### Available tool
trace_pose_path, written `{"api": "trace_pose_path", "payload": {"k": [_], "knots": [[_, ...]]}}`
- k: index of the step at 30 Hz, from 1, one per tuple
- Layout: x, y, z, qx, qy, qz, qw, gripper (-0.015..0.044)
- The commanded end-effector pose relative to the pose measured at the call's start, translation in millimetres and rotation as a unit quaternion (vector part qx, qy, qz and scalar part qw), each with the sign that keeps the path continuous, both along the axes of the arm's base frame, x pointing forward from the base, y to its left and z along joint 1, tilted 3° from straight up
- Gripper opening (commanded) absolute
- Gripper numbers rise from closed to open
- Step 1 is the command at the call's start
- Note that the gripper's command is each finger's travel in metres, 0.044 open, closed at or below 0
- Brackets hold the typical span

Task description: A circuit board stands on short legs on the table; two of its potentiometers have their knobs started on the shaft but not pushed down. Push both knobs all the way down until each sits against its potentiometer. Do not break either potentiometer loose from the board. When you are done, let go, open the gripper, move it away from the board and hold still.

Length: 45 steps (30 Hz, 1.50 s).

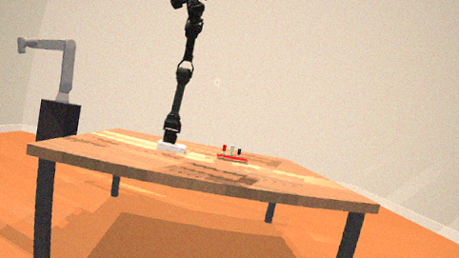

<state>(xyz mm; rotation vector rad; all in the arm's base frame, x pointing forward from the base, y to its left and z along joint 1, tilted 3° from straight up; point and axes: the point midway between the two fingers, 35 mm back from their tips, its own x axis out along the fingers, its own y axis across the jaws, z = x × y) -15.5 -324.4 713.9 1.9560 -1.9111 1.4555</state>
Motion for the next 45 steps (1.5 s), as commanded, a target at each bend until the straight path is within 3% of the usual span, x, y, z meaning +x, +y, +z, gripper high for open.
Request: {"api": "trace_pose_path", "payload": {"k": [1,15,30,45], "knots": [[0.9,-0.2,-0.3,0.000,-0.001,0.002,1.000,0.0374],[71.9,-34.2,-45.4,0.076,-0.076,0.170,0.980,0.0006],[168.1,-55.9,-124.1,0.216,-0.186,0.331,0.899,0.0000],[269.7,-33.0,-218.0,0.383,-0.291,0.424,0.767,0.0000]]}}
